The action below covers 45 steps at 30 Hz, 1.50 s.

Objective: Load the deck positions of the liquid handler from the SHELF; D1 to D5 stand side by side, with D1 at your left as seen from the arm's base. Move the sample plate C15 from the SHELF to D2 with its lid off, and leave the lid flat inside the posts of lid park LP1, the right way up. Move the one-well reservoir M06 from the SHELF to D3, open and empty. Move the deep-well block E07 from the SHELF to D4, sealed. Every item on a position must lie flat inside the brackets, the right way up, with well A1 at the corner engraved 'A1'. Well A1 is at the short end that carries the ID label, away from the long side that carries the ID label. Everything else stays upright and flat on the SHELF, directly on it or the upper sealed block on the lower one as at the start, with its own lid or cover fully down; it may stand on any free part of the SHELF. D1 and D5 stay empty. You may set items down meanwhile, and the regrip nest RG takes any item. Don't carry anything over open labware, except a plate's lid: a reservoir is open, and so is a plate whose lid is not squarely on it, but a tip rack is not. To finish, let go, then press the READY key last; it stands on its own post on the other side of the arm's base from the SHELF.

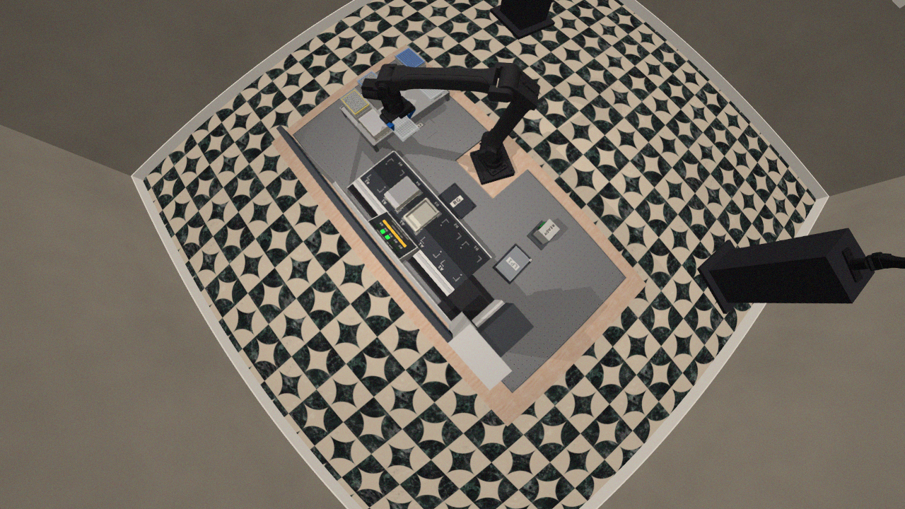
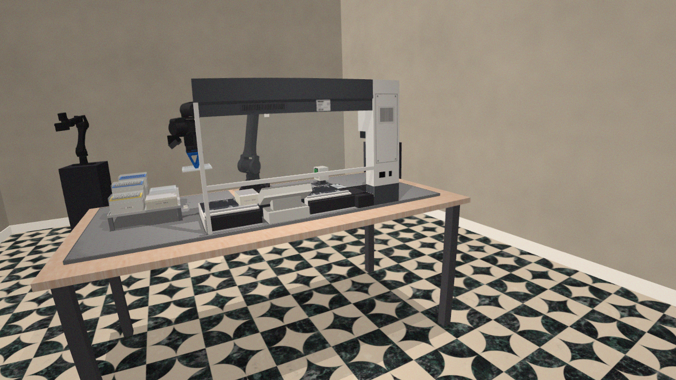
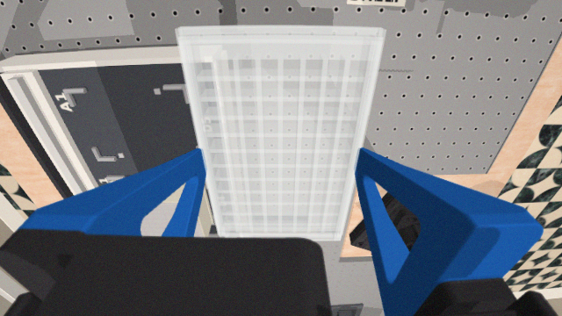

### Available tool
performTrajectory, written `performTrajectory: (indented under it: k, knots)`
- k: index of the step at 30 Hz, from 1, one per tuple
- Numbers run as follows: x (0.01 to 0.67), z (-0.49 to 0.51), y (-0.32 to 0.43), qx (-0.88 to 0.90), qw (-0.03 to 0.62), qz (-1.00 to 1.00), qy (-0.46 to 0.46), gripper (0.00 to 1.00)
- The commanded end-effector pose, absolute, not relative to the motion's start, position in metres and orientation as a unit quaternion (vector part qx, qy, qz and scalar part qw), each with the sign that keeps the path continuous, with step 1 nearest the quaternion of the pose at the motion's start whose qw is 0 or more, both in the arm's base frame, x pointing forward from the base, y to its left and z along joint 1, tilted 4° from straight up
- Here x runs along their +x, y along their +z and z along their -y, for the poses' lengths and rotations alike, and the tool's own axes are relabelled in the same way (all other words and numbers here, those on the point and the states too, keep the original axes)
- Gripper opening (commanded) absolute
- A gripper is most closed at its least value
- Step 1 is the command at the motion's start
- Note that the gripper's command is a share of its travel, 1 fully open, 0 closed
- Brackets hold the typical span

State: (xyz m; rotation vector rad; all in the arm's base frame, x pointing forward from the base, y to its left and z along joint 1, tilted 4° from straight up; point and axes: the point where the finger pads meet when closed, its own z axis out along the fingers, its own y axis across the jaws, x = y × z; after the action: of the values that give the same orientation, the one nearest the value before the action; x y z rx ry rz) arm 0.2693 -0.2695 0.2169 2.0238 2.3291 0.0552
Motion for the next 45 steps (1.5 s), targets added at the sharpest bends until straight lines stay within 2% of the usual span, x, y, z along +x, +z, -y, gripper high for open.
performTrajectory:
  k: [1, 3, 17, 18, 20, 34, 35, 37, 45]
  knots:
    - [0.284, 0.273, 0.254, 0.652, 0.076, -0.754, 0.012, 0.0]
    - [0.274, 0.258, 0.233, 0.653, 0.05, -0.755, 0.014, 0.0]
    - [0.267, 0.23, 0.231, 0.654, 0.045, -0.755, 0.015, 0.0]
    - [0.278, 0.236, 0.25, 0.652, 0.071, -0.754, 0.015, 0.0]
    - [0.267, 0.223, 0.231, 0.653, 0.047, -0.755, 0.015, 0.0]
    - [0.262, 0.195, 0.229, 0.654, 0.044, -0.755, 0.016, 0.0]
    - [0.273, 0.202, 0.249, 0.652, 0.073, -0.754, 0.018, 0.0]
    - [0.262, 0.189, 0.229, 0.654, 0.046, -0.755, 0.016, 0.0]
    - [0.26, 0.171, 0.23, 0.653, 0.048, -0.755, 0.016, 0.0]
